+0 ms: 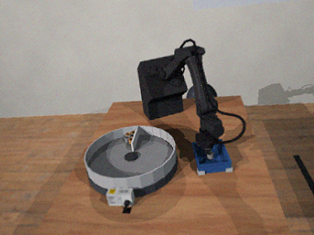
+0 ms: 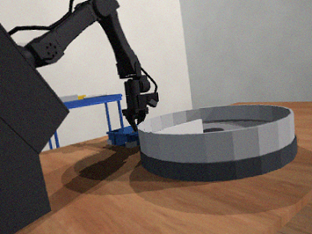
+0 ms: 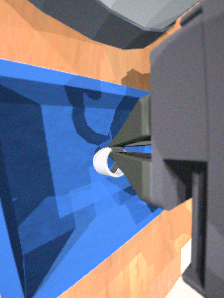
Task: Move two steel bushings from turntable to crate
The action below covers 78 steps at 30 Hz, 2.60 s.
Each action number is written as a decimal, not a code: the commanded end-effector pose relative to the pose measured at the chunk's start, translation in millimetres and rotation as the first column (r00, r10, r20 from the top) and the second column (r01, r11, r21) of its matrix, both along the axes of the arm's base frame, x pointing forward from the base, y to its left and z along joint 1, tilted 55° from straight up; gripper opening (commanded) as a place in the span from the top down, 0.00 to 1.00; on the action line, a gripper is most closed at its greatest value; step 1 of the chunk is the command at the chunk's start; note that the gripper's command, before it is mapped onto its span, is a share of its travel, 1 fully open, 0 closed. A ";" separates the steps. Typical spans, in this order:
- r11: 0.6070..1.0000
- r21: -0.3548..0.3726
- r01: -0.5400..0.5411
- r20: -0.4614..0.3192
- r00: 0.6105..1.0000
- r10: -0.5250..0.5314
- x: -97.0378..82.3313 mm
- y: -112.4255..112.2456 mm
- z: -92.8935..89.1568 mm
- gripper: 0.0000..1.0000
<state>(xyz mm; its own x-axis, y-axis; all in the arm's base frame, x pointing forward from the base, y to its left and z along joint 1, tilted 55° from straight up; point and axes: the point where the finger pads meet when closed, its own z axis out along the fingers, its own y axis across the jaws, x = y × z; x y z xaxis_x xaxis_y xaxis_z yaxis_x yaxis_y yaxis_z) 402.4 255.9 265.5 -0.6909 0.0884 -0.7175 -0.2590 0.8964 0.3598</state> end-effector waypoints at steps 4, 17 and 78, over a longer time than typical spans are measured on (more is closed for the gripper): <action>0.999 0.031 0.017 0.059 0.998 -0.019 10.1 -2.4 24.2 1.00; 0.999 0.031 0.017 0.059 0.998 -0.019 10.3 -2.3 23.8 1.00; 1.000 0.029 0.013 0.055 0.998 -0.015 7.2 -4.4 30.3 1.00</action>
